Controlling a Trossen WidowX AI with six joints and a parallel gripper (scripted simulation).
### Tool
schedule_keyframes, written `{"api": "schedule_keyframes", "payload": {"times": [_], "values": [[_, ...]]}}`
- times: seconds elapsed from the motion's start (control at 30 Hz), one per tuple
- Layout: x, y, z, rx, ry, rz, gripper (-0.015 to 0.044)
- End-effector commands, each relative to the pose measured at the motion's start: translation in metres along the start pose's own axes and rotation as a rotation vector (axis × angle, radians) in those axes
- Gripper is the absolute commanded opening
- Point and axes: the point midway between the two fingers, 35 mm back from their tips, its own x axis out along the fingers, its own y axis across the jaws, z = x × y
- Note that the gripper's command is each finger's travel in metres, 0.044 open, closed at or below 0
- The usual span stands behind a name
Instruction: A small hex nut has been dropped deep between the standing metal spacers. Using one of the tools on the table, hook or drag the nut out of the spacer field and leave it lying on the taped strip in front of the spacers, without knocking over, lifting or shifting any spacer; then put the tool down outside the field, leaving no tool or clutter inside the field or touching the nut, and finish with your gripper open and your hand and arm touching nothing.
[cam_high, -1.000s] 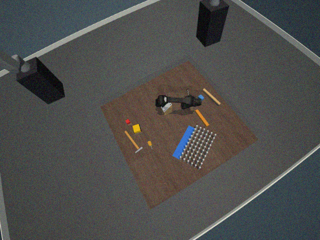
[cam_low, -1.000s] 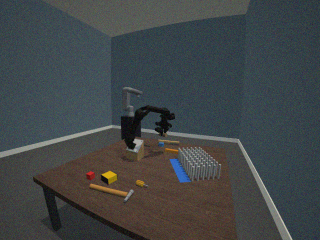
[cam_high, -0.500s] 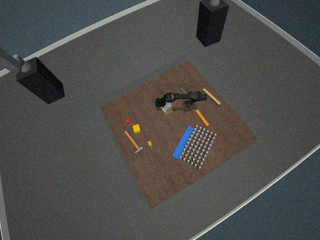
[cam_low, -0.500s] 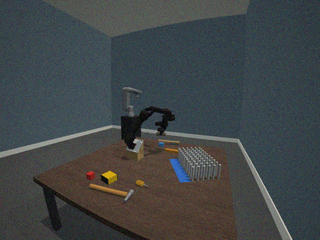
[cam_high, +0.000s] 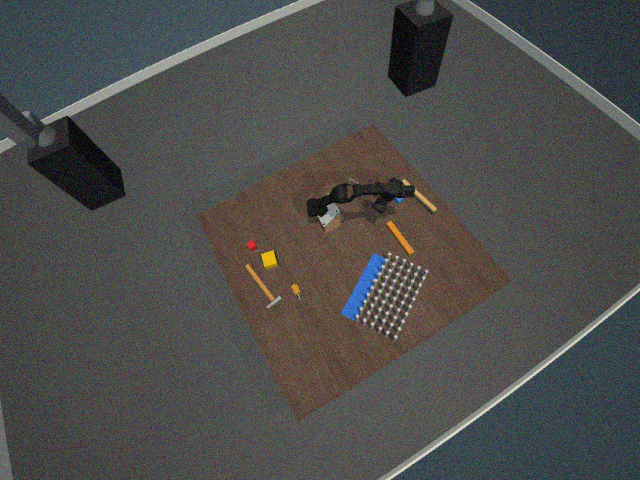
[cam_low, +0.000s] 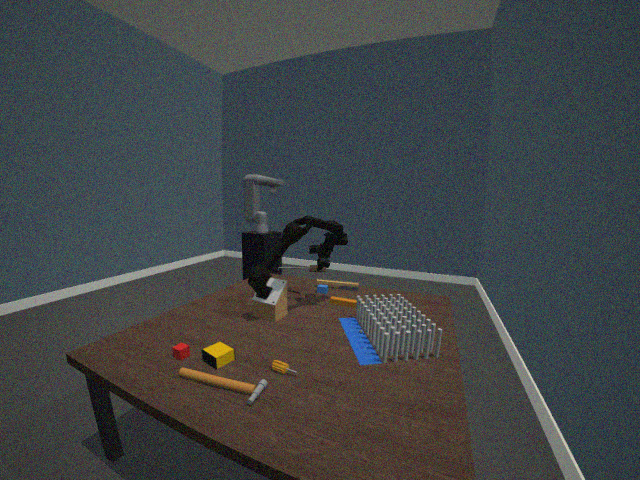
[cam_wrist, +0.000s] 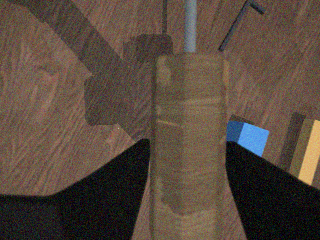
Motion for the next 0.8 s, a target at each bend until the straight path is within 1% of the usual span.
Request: {"api": "schedule_keyframes", "payload": {"times": [0.0, 0.77], "values": [[-0.003, -0.002, -0.001, -0.009, 0.002, -0.014, 0.0], [0.021, 0.004, -0.015, -0.009, 0.004, -0.014, 0.0]]}}
